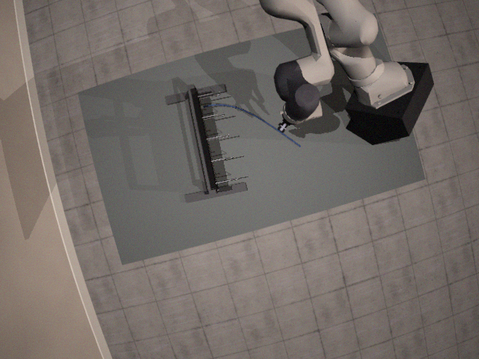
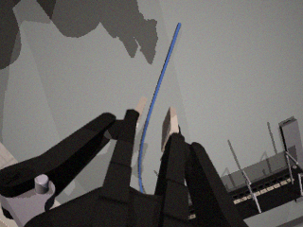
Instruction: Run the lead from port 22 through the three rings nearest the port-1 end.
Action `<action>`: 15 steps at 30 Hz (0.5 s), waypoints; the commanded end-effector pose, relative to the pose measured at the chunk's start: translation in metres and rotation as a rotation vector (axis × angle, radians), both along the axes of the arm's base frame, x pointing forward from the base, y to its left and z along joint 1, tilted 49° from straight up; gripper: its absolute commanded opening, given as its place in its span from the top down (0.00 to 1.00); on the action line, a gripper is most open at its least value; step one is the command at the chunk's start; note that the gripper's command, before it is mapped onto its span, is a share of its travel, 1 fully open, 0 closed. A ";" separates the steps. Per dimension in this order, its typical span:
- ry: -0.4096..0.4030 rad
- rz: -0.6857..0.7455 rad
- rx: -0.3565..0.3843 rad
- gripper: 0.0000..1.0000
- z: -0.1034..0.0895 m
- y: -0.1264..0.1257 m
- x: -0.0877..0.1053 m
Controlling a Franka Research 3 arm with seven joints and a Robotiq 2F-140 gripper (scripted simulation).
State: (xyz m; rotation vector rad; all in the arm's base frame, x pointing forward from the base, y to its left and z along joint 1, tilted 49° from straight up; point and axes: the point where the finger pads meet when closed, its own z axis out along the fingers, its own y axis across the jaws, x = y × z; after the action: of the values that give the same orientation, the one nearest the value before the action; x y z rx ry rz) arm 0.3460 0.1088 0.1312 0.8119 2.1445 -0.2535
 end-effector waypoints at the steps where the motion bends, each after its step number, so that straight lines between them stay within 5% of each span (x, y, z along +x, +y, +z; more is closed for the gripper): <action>1: 0.006 0.009 -0.012 0.80 -0.001 -0.002 0.000; 15: 0.013 0.019 -0.022 0.80 -0.016 -0.012 0.015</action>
State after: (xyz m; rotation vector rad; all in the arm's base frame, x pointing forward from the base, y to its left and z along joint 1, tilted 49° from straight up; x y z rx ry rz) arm 0.3558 0.0961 0.1188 0.7751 2.1571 -0.2894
